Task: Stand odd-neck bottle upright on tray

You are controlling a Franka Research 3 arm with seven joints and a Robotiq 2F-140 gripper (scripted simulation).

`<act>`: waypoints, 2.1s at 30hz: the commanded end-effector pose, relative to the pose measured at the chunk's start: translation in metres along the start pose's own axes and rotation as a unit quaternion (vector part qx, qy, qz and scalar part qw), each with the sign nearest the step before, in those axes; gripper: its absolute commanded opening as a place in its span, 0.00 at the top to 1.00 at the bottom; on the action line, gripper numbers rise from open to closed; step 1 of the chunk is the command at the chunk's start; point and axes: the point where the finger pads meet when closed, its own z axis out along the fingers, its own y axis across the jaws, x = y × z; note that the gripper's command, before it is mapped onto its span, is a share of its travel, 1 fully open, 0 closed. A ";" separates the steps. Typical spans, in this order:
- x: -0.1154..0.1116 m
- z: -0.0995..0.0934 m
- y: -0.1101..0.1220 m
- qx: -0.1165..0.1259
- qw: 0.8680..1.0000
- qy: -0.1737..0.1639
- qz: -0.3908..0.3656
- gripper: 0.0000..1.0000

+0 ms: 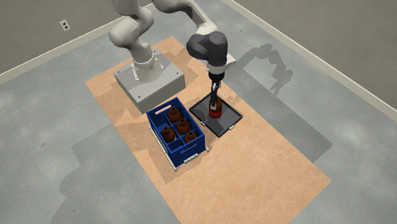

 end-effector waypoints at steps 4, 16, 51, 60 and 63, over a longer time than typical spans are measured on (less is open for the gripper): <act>-0.001 -0.009 0.001 0.001 1.000 -0.001 0.002 0.00; -0.001 -0.032 0.001 0.001 1.000 -0.001 0.002 0.00; 0.000 -0.081 0.001 0.001 1.000 -0.001 0.002 0.00; 0.000 -0.081 0.001 0.001 1.000 -0.001 0.002 0.90; 0.000 -0.081 0.001 0.001 1.000 -0.001 0.002 0.90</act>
